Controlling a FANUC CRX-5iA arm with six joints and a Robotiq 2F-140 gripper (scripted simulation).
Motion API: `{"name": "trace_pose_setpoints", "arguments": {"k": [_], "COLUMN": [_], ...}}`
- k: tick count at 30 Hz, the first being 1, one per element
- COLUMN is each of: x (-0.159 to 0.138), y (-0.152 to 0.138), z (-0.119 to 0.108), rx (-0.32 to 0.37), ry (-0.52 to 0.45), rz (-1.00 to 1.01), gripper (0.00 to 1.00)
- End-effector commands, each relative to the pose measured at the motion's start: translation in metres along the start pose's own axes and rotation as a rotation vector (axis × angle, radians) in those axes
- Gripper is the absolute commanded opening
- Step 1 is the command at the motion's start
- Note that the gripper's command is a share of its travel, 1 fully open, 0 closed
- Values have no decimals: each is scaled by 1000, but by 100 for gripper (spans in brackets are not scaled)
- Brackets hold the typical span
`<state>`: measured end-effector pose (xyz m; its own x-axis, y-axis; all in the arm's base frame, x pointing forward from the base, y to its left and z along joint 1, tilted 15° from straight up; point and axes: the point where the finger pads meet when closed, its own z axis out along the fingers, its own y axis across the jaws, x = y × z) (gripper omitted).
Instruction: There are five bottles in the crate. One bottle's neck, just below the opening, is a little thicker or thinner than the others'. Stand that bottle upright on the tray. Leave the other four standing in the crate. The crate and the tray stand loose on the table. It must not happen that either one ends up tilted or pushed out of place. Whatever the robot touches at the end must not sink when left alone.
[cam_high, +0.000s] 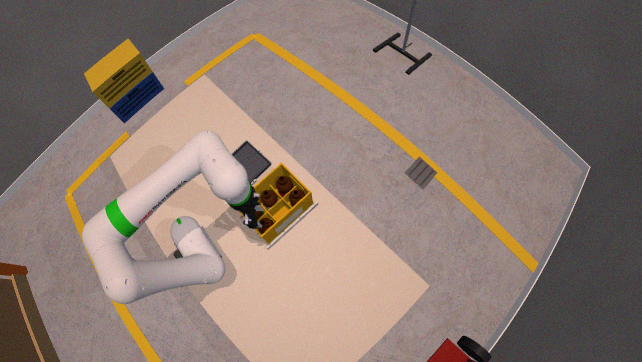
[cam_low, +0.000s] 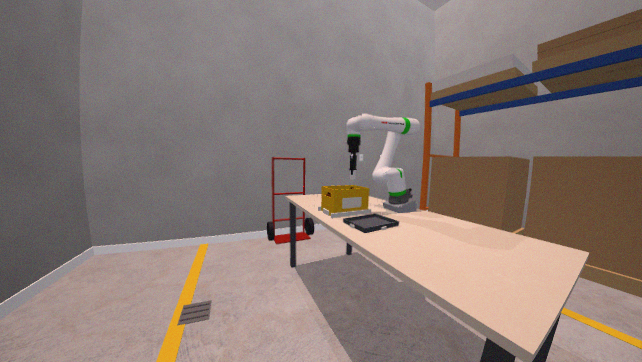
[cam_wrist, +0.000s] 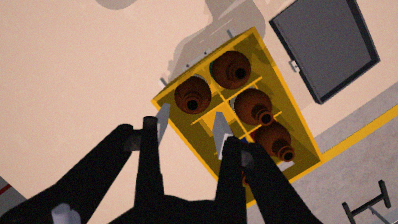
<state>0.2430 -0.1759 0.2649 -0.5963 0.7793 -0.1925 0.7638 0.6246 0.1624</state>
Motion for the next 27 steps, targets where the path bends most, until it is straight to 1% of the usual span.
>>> {"name": "trace_pose_setpoints", "arguments": {"k": [1, 6, 7, 27], "x": [0, 0, 0, 0], "y": [0, 0, 0, 0], "z": [-3, -3, -3, -3], "rx": [0, 0, 0, 0], "ry": [-1, -1, -1, -1], "rz": [0, 0, 0, 0], "gripper": [44, 44, 10, 10]}}
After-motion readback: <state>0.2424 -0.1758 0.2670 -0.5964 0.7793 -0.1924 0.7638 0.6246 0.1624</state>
